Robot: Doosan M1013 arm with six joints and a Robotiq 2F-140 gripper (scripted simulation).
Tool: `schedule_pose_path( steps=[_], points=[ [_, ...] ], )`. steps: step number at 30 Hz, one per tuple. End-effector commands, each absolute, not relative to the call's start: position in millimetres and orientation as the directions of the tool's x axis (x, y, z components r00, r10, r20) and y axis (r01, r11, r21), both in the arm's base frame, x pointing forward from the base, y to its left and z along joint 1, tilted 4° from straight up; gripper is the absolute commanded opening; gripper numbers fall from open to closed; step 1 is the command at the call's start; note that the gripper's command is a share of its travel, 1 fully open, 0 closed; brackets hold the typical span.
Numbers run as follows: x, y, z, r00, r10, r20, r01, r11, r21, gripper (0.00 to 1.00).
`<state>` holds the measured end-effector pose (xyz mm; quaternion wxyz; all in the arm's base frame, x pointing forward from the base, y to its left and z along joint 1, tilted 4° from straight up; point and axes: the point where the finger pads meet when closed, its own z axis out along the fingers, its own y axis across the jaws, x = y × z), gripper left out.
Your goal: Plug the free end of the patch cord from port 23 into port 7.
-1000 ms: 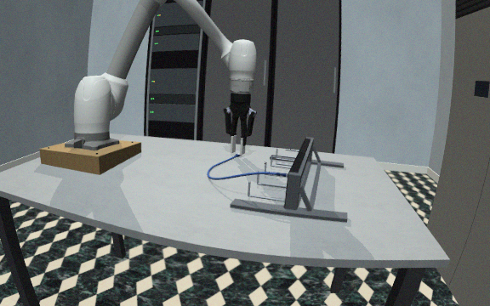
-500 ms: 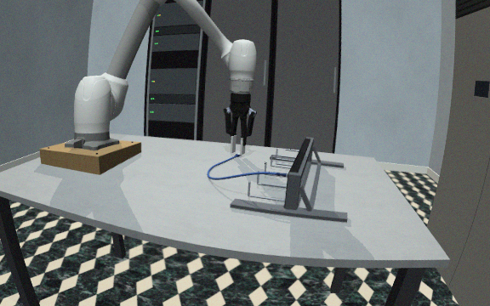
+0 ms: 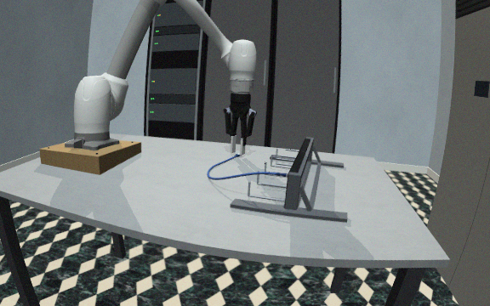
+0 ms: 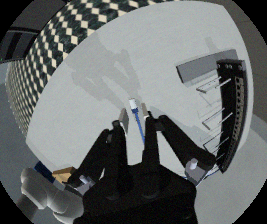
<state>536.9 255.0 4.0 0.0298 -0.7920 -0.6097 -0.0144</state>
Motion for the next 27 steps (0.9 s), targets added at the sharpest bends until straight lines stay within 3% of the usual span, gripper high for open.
schedule_pose_path(
  steps=[1,27],
  points=[
    [536.9,255.1,3.9,0.256,0.965,0.059,0.967,-0.255,-0.030,0.22],
    [536.8,255.5,-3.5,0.256,0.965,0.059,0.967,-0.255,-0.030,0.22]
  ],
)
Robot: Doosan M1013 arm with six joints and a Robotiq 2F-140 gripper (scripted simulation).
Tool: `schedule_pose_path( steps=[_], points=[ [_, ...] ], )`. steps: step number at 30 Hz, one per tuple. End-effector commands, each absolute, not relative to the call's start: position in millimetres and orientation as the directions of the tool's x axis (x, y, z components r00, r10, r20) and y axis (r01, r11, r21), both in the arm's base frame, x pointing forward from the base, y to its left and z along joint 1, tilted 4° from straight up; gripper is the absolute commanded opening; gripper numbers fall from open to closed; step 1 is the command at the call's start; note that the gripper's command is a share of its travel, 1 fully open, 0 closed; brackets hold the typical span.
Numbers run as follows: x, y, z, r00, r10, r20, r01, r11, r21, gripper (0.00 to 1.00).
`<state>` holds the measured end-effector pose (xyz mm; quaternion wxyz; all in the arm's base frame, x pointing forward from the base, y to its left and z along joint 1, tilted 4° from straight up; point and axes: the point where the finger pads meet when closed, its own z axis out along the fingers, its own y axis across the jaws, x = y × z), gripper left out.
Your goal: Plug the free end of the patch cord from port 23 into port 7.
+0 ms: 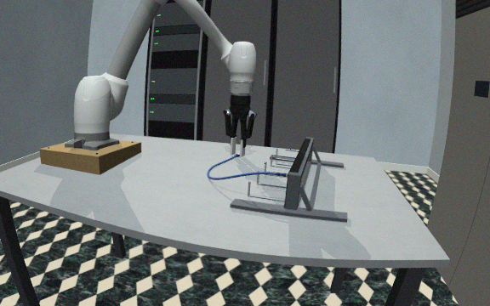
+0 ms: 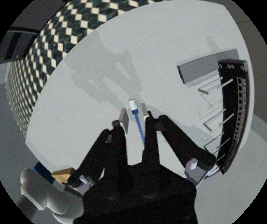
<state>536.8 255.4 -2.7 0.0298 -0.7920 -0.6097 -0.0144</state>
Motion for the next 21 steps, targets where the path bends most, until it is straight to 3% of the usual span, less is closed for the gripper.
schedule_pose_path(
  steps=[1,21],
  points=[
    [536.8,255.6,-3.8,0.256,0.965,0.059,0.967,-0.255,-0.030,0.22],
    [536.7,255.7,-6.8,0.256,0.965,0.059,0.967,-0.255,-0.030,0.22]
  ],
)
